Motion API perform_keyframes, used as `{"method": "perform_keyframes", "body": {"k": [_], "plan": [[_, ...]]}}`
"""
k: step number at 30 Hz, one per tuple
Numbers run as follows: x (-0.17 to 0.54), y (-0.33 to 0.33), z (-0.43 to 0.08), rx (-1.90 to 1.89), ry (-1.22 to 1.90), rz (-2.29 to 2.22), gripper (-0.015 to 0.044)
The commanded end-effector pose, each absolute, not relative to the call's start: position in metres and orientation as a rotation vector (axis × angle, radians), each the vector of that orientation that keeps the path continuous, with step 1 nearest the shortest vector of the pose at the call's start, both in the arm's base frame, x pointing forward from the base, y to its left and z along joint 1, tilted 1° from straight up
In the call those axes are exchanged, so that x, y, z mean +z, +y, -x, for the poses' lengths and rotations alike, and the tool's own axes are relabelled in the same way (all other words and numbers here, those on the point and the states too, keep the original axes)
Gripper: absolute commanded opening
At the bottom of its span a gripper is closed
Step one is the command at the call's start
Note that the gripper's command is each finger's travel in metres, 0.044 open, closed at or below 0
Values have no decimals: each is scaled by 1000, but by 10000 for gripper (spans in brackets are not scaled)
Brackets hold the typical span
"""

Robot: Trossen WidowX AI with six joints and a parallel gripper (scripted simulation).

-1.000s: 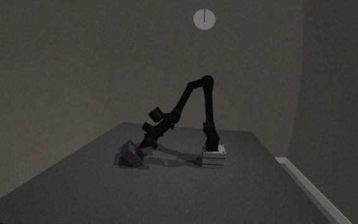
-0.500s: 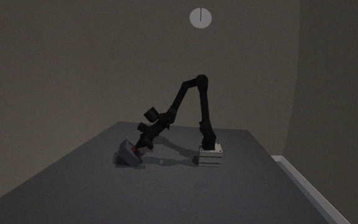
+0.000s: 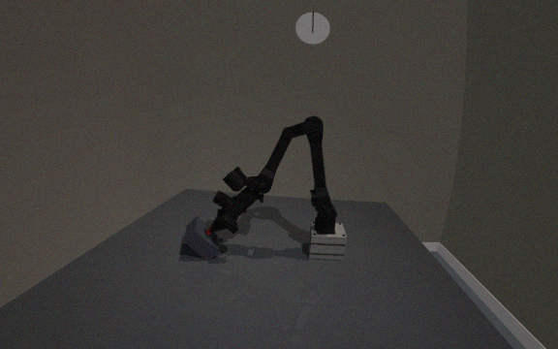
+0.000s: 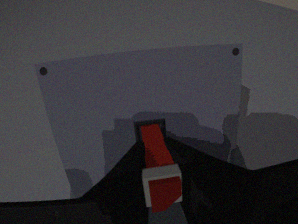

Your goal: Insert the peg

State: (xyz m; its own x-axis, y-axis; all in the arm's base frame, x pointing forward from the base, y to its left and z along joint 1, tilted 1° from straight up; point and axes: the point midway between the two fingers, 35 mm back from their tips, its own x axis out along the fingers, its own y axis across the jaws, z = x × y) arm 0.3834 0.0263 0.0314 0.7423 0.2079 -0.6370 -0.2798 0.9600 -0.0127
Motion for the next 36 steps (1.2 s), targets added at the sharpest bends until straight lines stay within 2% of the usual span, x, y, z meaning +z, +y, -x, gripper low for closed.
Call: {"method": "perform_keyframes", "body": {"k": [1,2,19,36], "plan": [[31,26,-383,268,684,110,0],[31,26,-383,268,684,110,0],[33,26,-382,268,684,110,440],[46,21,-372,265,683,109,440]]}}
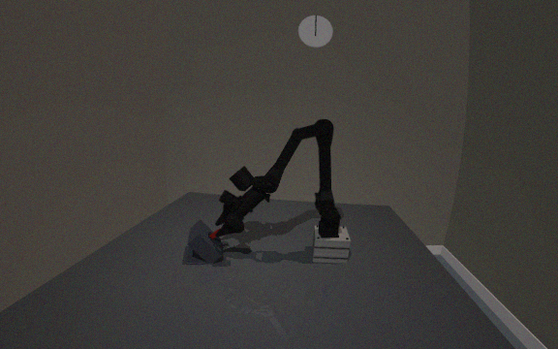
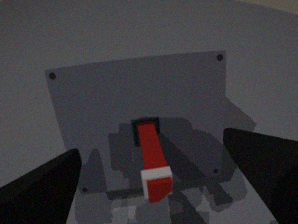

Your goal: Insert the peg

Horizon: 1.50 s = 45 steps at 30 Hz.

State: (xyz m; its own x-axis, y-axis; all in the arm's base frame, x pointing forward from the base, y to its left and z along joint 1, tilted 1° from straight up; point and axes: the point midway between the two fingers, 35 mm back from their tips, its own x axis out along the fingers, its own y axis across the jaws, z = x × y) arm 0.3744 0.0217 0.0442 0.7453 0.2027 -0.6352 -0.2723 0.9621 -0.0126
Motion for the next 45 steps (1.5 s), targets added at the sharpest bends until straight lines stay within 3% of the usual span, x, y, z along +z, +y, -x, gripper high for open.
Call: {"method": "perform_keyframes", "body": {"k": [1,45], "plan": [[47,21,-371,265,683,109,440],[77,11,-343,260,680,108,440]]}}
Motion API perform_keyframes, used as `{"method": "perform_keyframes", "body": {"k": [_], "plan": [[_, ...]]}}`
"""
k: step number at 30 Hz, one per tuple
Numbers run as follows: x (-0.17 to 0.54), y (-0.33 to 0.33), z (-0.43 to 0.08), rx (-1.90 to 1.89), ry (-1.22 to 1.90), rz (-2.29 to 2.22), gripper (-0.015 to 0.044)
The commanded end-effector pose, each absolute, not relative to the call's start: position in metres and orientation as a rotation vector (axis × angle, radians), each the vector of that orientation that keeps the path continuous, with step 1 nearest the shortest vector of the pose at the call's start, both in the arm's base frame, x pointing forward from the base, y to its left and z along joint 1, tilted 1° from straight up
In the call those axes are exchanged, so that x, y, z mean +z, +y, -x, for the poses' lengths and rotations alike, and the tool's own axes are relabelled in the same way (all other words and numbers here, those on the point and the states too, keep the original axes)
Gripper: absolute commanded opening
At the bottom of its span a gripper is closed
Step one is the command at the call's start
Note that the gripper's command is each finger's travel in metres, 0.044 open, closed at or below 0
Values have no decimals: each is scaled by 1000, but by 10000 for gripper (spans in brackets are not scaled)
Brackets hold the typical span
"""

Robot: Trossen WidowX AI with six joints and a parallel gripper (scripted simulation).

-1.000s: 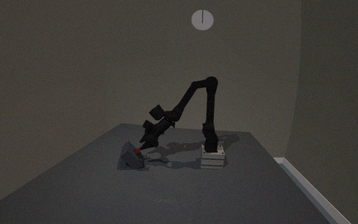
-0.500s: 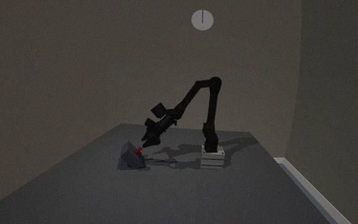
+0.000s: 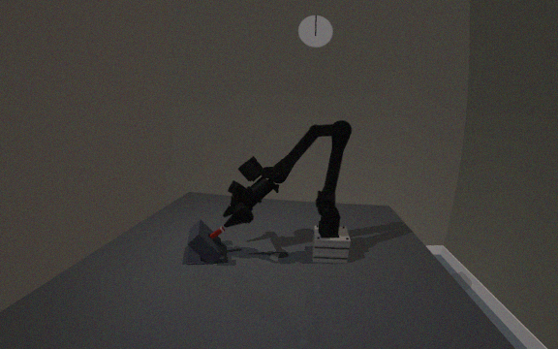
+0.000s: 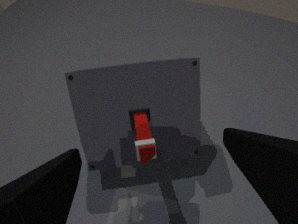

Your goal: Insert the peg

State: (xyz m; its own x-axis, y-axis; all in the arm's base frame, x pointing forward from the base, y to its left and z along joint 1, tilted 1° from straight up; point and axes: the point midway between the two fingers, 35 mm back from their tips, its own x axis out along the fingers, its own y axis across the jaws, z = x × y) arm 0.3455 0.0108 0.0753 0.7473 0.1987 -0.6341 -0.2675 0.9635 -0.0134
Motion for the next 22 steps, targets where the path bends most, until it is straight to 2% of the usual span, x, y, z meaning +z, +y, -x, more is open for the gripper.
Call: {"method": "perform_keyframes", "body": {"k": [1,22], "plan": [[78,10,-342,260,680,108,440],[91,5,-328,257,678,108,440]]}}
